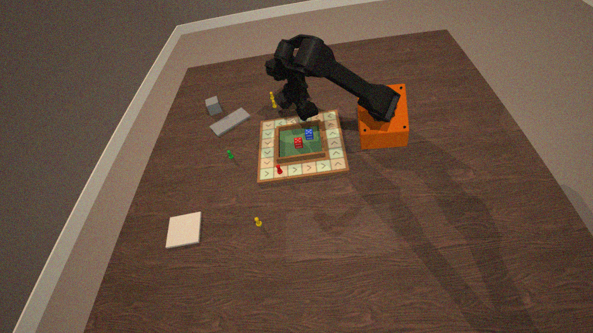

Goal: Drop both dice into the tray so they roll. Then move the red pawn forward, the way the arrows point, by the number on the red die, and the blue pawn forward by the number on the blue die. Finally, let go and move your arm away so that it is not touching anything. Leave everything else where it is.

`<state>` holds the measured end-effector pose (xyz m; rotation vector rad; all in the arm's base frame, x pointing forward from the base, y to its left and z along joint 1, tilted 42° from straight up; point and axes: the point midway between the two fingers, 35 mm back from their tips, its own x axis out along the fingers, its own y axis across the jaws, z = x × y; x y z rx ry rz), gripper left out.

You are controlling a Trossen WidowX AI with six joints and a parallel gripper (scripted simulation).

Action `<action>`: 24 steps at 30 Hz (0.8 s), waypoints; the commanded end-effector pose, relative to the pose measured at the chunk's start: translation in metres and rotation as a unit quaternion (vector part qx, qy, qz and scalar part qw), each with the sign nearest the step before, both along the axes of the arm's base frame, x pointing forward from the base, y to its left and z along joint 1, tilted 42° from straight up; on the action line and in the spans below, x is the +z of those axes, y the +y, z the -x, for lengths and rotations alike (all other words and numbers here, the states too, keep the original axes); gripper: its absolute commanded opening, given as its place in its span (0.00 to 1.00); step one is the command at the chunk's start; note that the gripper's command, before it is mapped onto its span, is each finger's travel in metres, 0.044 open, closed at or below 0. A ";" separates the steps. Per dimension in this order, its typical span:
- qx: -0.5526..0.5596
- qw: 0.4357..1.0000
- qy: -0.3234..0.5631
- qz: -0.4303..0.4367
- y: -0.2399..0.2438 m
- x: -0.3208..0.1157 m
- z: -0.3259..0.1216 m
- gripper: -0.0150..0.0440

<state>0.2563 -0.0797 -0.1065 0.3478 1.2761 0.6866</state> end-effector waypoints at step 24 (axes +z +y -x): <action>-0.091 0.993 0.076 -0.016 -0.013 0.139 0.067 1.00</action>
